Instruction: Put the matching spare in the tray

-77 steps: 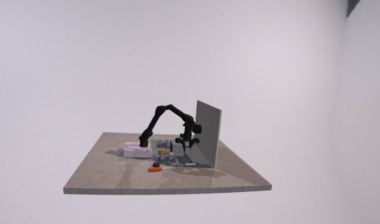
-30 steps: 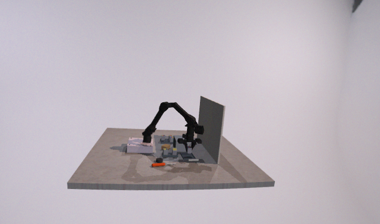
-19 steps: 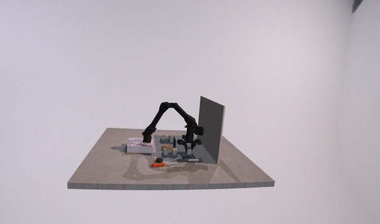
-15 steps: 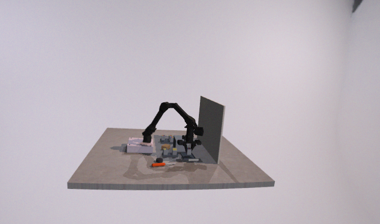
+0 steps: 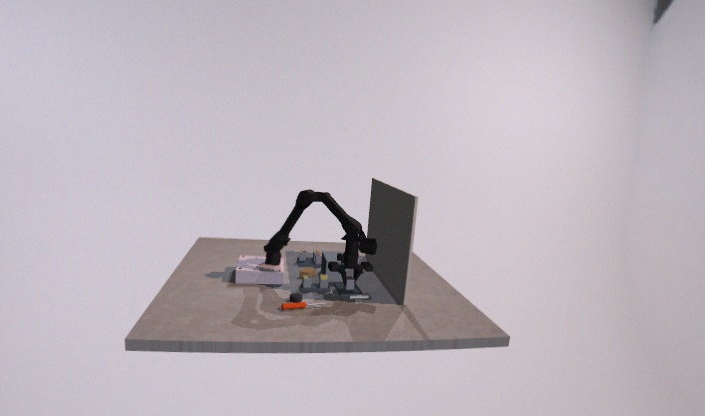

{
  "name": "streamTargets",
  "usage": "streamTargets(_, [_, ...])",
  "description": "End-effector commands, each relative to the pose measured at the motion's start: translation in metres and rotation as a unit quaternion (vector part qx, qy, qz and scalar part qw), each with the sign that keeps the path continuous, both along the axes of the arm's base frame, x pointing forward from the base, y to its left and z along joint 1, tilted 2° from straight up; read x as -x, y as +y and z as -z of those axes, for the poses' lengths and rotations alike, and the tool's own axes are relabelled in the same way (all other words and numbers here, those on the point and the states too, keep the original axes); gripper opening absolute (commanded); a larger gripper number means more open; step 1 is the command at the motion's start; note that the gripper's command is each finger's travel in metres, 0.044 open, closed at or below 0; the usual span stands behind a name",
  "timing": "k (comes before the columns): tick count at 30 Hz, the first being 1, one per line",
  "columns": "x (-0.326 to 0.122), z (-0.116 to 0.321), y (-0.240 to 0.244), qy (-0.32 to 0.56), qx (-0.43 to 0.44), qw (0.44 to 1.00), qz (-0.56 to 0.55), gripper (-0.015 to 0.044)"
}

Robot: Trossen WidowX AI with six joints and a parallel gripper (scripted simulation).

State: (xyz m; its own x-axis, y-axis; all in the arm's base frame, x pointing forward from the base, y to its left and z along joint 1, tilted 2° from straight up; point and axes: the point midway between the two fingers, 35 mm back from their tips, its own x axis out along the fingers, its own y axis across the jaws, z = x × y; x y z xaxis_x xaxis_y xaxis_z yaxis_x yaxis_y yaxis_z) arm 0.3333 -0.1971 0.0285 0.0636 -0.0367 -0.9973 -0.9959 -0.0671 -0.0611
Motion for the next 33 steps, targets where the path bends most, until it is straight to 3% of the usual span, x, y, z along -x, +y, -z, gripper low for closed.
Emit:
streamTargets(1, [0.0,-0.001,0.0,0.0,0.0,1.0,0.0,0.0105])
streamTargets(14, [0.0,-0.001,0.0,0.0,0.0,1.0,0.0,0.044])
streamTargets(16, [-0.001,-0.012,-0.001,-0.001,0.0,1.0,0.0,0.044])
streamTargets(22, [0.007,-0.104,0.004,-0.002,-0.001,1.0,-0.001,0.044])
streamTargets(33, [0.004,-0.105,0.002,-0.011,0.007,1.0,0.0,0.044])
